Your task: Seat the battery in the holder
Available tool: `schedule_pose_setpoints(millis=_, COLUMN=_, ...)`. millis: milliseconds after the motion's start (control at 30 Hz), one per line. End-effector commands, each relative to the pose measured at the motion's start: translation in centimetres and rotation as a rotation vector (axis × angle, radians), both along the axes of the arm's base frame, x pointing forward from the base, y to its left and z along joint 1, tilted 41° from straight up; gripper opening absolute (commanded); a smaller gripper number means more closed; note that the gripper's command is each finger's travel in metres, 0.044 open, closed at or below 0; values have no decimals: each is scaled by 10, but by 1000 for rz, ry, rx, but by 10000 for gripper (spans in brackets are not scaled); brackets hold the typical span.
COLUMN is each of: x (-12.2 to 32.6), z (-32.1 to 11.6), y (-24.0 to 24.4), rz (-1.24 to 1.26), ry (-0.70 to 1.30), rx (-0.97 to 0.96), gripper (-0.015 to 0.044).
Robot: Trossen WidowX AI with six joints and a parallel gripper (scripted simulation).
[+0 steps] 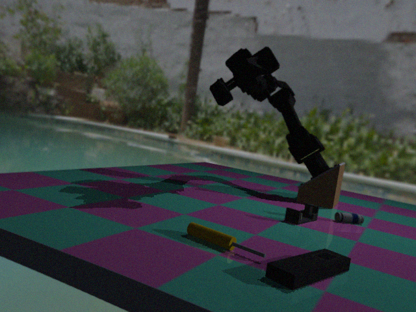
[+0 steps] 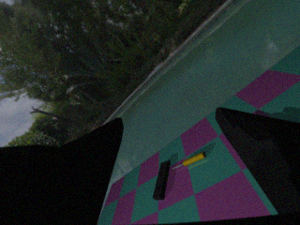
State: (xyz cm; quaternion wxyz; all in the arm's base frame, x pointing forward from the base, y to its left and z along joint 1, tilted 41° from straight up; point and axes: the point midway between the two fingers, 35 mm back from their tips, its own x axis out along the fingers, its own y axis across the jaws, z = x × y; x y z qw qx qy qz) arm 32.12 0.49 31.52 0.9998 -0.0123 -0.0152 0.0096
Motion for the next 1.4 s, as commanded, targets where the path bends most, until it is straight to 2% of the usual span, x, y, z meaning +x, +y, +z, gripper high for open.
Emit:
schedule_pose_setpoints(millis=0, x=2, z=-4, y=0, rz=-4, ry=14, rx=2, gripper=374)
schedule_pose_setpoints(millis=67, x=12, z=-38, y=3, rz=-27, ry=128, rx=2, gripper=321)
schedule_pose_setpoints(millis=167, x=27, z=-87, y=21, rz=14, ry=324, rx=-166, gripper=243)
schedule_pose_setpoints(millis=367, x=29, z=-189, y=60, rz=186, ry=703, rx=-578, gripper=241)
schedule_pose_setpoints(millis=600, x=-18, z=-300, y=90, rz=561, ry=1105, rx=-1194, gripper=241)
schedule_pose_setpoints(millis=767, x=-68, z=-354, y=93, rz=926, ry=1325, rx=-1659, gripper=241)
schedule_pose_setpoints(millis=933, x=-115, z=-384, y=82, rz=1355, ry=1486, rx=-2097, gripper=241)
schedule_pose_setpoints(millis=1000, x=-120, z=-387, y=79, rz=1420, ry=1504, rx=-2154, gripper=241)
schedule_pose_setpoints(millis=1367, x=-120, z=-389, y=78, rz=1420, ry=1504, rx=-2154, gripper=241)
